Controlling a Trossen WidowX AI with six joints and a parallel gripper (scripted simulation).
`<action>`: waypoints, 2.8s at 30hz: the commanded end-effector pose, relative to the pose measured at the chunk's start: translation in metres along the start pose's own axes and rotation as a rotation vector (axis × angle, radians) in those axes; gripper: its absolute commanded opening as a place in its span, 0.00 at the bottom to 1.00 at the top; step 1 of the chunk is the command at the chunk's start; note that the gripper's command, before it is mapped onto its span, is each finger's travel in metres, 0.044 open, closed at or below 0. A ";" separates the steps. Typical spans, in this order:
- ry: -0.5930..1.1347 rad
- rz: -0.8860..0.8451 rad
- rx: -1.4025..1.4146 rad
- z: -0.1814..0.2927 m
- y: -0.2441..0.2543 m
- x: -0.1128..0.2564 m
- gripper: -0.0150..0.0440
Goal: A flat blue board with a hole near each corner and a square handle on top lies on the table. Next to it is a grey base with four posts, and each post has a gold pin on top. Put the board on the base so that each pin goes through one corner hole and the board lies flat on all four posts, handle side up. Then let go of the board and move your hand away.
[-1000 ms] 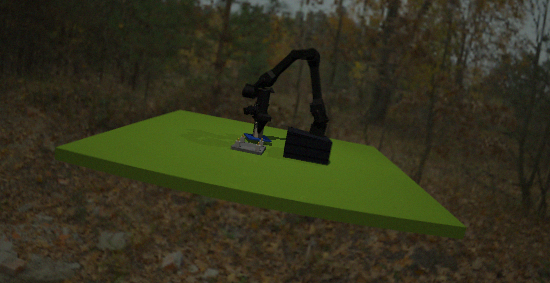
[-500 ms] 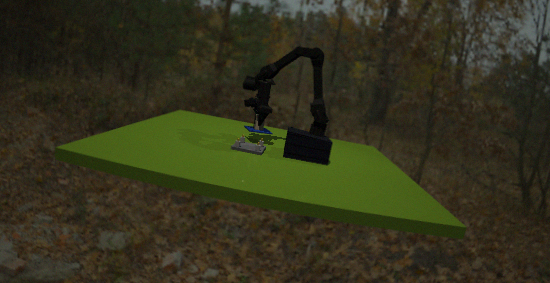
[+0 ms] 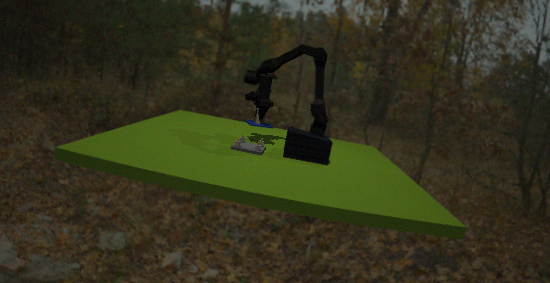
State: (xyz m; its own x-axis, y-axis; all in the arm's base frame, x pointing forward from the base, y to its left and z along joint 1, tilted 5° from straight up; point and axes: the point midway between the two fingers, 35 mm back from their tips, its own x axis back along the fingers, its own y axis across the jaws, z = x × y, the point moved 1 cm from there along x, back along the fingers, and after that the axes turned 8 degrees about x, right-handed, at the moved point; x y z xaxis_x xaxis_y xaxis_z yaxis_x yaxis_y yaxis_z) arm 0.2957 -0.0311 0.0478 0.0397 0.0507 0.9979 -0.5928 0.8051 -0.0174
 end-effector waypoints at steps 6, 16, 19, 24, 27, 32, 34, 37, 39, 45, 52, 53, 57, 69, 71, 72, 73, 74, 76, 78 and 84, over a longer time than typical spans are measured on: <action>-0.005 0.004 -0.040 -0.016 0.014 0.003 0.25; -0.008 0.002 -0.091 -0.033 0.034 0.003 0.25; -0.009 0.001 -0.107 -0.038 0.040 0.004 0.25; -0.009 0.000 -0.133 -0.045 0.050 0.004 0.25; -0.010 -0.001 -0.148 -0.050 0.057 0.004 0.25; -0.011 -0.002 -0.174 -0.056 0.068 0.004 0.25; -0.011 -0.003 -0.184 -0.059 0.073 0.004 0.25; -0.012 -0.004 -0.197 -0.063 0.080 0.004 0.25; -0.013 -0.004 -0.206 -0.066 0.084 0.004 0.25; -0.016 -0.006 -0.232 -0.072 0.098 0.005 0.25; -0.014 -0.008 -0.270 -0.079 0.115 0.005 0.25; -0.014 -0.008 -0.276 -0.080 0.117 0.005 0.25; -0.013 -0.009 -0.297 -0.083 0.127 0.005 0.25; -0.009 -0.011 -0.362 -0.092 0.157 0.004 0.25; -0.009 -0.011 -0.373 -0.093 0.163 0.004 0.25; -0.008 -0.012 -0.378 -0.093 0.165 0.004 0.25; -0.008 -0.012 -0.380 -0.093 0.166 0.004 0.25; -0.008 -0.012 -0.381 -0.094 0.166 0.004 0.25; -0.007 -0.009 -0.375 -0.093 0.164 0.004 0.25; -0.006 -0.007 -0.368 -0.092 0.162 0.003 0.25; -0.006 -0.007 -0.368 -0.092 0.162 0.003 0.25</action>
State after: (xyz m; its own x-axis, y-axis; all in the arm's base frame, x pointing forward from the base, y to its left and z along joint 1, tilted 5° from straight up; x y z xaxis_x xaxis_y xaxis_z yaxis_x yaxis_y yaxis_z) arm 0.2736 0.1540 0.0422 0.0381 0.0418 0.9984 -0.2588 0.9654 -0.0305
